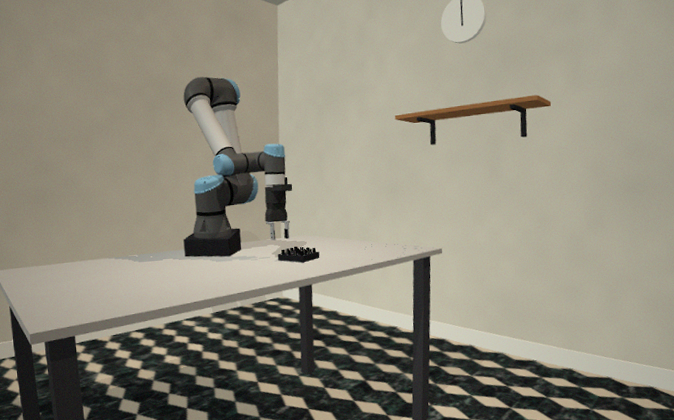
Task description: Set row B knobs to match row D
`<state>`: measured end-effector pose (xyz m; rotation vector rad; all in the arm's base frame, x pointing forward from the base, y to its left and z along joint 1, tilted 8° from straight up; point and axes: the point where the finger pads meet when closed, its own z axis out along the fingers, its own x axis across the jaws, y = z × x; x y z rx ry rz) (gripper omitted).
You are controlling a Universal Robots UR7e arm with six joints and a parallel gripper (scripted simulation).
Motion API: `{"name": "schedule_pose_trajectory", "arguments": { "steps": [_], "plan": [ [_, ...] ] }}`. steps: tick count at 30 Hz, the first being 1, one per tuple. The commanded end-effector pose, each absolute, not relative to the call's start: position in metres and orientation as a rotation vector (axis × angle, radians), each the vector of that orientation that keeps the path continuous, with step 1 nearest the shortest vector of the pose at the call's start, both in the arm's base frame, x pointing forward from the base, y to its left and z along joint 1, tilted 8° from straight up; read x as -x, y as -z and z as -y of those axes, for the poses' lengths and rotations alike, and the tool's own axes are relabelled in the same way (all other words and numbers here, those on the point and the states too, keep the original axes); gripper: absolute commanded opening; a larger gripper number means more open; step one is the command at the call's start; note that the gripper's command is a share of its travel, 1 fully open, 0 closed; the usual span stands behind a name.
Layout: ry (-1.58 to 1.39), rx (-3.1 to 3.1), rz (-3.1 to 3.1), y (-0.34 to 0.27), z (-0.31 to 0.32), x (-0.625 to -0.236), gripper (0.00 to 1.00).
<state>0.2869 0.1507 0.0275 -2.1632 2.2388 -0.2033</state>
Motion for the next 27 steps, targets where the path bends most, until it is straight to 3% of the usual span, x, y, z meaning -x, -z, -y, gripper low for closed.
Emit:
{"name": "schedule_pose_trajectory", "arguments": {
  "steps": [1,27],
  "plan": [
    [0.206,1.999,-2.377,-0.0294,-0.1494,-0.2906,1.0],
    [0.174,1.008,-2.892,-0.0364,-0.1447,-0.3004,1.0]
  ]
}}
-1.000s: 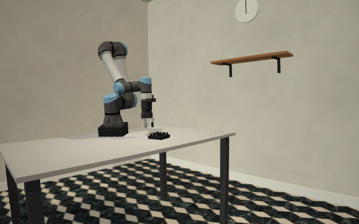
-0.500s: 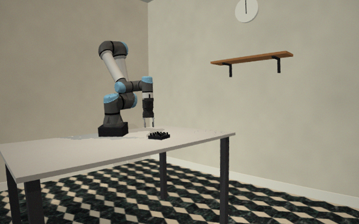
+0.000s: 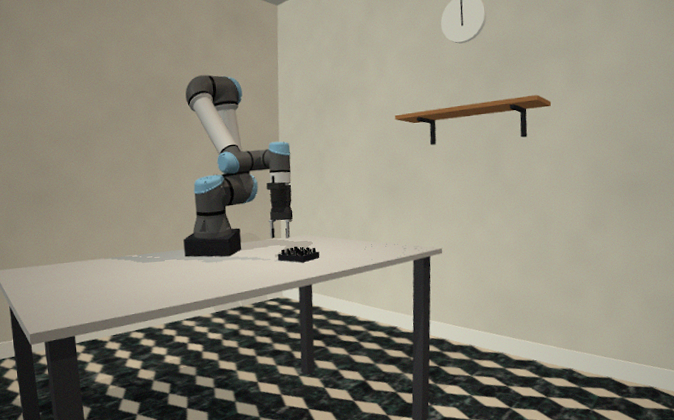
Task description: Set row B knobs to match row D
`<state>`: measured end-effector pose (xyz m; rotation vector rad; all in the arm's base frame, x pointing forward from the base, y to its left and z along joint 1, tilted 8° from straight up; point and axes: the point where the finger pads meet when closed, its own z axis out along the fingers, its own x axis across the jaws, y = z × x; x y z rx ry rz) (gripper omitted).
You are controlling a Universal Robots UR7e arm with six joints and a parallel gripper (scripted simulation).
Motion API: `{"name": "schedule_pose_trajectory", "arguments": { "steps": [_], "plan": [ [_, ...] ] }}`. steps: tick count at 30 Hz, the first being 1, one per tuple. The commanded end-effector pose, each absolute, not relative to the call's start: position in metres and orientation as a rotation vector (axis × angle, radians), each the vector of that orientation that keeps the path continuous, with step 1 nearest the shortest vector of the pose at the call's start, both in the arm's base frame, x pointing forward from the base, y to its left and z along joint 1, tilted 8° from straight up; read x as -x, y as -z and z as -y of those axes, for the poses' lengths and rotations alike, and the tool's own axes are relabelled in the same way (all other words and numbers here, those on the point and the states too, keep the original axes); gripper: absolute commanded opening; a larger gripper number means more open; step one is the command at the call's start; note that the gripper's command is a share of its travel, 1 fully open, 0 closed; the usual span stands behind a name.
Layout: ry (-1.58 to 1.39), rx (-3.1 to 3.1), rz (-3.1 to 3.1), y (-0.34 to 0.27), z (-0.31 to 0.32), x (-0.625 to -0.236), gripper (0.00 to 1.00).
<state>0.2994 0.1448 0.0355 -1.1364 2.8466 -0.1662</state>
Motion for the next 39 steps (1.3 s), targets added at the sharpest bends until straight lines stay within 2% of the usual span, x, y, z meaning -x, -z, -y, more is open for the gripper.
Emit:
{"name": "schedule_pose_trajectory", "arguments": {
  "steps": [1,39],
  "plan": [
    [0.172,0.946,-2.911,-0.037,-0.145,-0.301,1.0],
    [0.081,-0.743,-2.923,-0.042,-0.162,-0.303,1.0]
  ]
}}
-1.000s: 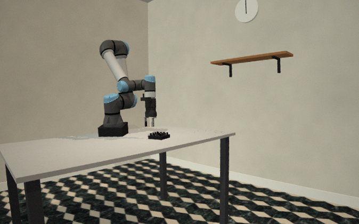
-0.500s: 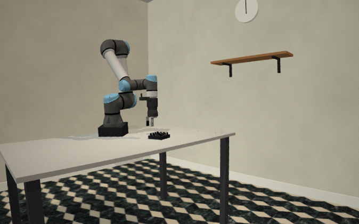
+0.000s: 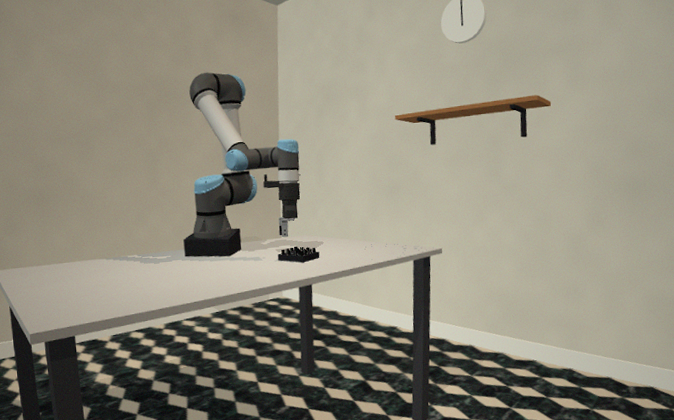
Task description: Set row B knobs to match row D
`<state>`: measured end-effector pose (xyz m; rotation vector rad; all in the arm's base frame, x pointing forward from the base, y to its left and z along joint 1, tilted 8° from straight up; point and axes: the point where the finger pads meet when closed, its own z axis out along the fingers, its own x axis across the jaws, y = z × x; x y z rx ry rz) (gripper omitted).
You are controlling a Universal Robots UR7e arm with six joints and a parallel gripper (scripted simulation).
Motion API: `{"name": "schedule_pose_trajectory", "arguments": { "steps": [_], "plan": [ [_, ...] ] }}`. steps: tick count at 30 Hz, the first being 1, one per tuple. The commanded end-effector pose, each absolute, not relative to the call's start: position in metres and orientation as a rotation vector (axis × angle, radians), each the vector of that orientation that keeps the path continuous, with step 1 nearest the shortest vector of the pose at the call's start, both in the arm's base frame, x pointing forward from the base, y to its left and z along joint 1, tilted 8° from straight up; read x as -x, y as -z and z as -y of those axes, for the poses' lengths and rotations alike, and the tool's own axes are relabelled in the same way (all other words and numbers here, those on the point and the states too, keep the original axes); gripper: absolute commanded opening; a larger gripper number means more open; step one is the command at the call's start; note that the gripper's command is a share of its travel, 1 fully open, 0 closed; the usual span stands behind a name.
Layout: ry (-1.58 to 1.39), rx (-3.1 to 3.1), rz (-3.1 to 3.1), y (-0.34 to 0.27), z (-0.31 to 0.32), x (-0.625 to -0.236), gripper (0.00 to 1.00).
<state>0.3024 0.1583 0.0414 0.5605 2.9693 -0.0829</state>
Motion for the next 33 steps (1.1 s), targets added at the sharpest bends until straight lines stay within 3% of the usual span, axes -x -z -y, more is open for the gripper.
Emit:
{"name": "schedule_pose_trajectory", "arguments": {
  "steps": [1,33],
  "plan": [
    [0.078,-0.789,-2.91,-0.042,-0.163,-0.303,1.0],
    [0.019,-1.613,-2.537,-0.043,-0.185,-0.308,1.0]
  ]
}}
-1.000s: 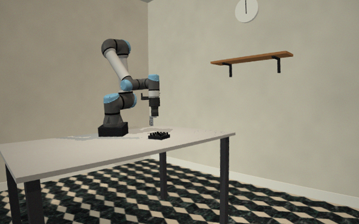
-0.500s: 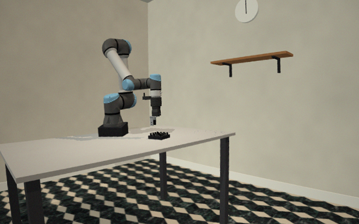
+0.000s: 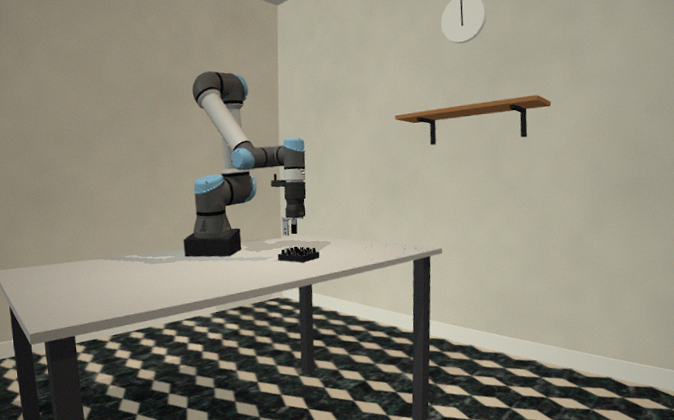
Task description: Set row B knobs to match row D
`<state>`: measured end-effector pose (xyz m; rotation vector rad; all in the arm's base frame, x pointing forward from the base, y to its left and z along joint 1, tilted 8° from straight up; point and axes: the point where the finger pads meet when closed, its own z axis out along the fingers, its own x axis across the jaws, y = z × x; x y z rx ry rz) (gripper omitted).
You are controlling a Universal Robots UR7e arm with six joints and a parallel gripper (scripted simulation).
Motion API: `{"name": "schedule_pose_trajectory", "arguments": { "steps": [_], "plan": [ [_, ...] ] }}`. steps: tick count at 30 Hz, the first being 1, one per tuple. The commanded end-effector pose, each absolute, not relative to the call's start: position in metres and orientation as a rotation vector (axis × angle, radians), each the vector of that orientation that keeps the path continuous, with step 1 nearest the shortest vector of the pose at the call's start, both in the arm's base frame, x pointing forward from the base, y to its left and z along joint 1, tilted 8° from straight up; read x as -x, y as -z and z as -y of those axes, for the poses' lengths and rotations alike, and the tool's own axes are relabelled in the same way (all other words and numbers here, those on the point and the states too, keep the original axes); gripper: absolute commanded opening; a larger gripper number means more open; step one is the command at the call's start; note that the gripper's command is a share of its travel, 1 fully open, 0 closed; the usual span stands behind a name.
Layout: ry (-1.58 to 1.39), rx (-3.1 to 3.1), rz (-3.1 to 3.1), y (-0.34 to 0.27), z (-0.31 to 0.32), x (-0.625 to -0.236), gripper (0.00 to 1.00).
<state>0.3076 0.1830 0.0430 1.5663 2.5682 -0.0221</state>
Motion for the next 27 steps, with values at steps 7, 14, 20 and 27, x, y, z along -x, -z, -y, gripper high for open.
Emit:
{"name": "schedule_pose_trajectory", "arguments": {
  "steps": [7,14,20,27],
  "plan": [
    [0.014,-1.666,-2.503,-0.0435,-0.1863,-0.309,1.0],
    [0.013,-1.679,-2.494,-0.0435,-0.1868,-0.3092,1.0],
    [0.013,-1.681,-2.492,-0.0435,-0.1869,-0.3092,1.0],
    [0.013,-1.681,-2.492,-0.0435,-0.1869,-0.3092,0.46]
  ]
}}
